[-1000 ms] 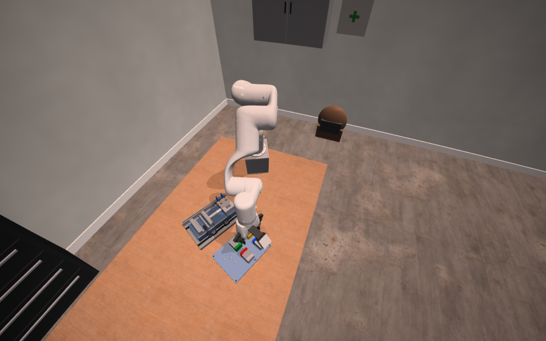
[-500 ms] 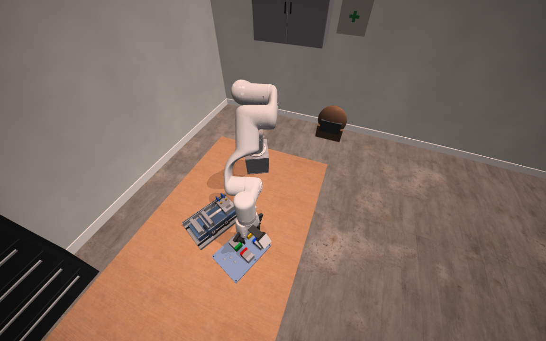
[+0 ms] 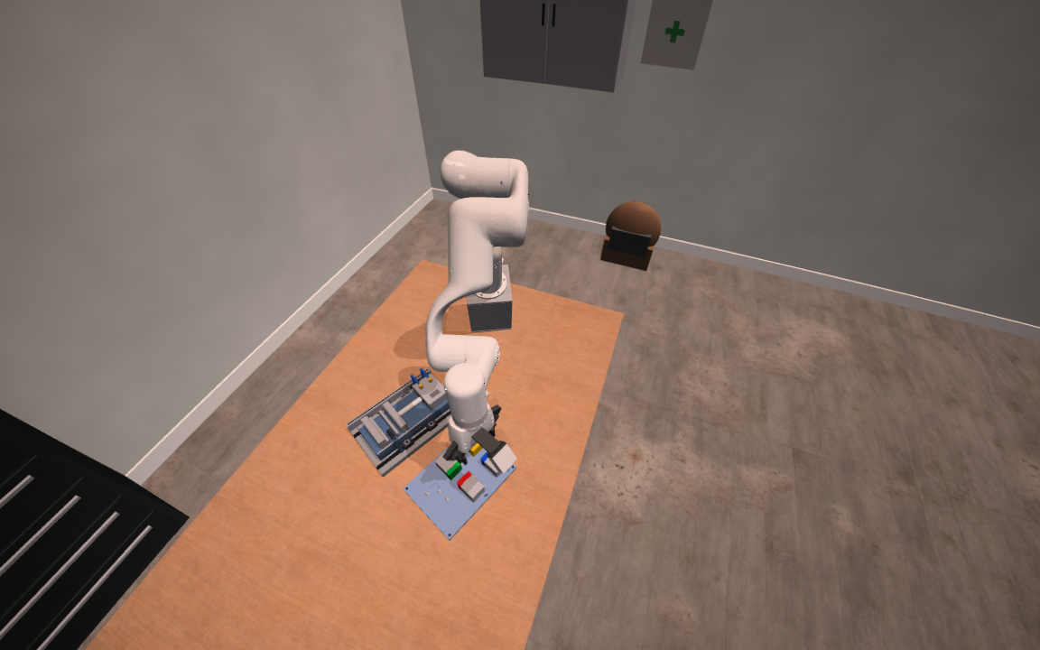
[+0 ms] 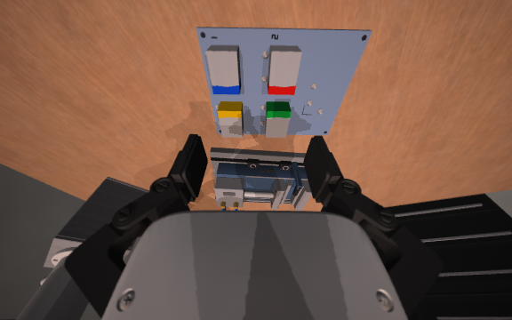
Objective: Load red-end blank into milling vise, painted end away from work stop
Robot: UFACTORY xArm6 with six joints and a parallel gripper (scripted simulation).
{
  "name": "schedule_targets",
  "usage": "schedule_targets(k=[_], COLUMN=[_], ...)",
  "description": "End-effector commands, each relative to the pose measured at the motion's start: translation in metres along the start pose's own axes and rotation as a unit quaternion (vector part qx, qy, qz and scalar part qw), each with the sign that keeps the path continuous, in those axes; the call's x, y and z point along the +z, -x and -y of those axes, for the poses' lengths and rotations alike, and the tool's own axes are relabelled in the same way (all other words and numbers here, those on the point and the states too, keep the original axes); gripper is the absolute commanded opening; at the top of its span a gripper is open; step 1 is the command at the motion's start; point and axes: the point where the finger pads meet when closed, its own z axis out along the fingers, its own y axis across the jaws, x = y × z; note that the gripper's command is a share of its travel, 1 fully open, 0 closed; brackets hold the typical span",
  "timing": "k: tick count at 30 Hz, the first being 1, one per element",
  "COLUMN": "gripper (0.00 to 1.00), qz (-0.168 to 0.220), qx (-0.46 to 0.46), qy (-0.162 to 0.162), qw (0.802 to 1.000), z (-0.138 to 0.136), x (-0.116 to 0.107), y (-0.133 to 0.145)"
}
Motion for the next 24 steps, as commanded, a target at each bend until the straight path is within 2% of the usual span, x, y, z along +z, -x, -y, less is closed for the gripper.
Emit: schedule_targets(k=[1, 12, 22, 24], gripper=[1.00, 1.00, 1.00, 1.00], qz=[-0.002, -0.002, -0.002, -0.002], qx=[0.000, 0.000, 0.000, 0.000], qy=[0.002, 0.002, 0.002, 0.002], qw=[1.000, 1.000, 1.000, 1.000], z=[-0.001, -0.001, 0.002, 0.002], x=[-0.003, -0.005, -0.009, -0.009], y=[-0.001, -0.001, 0.037, 0.037])
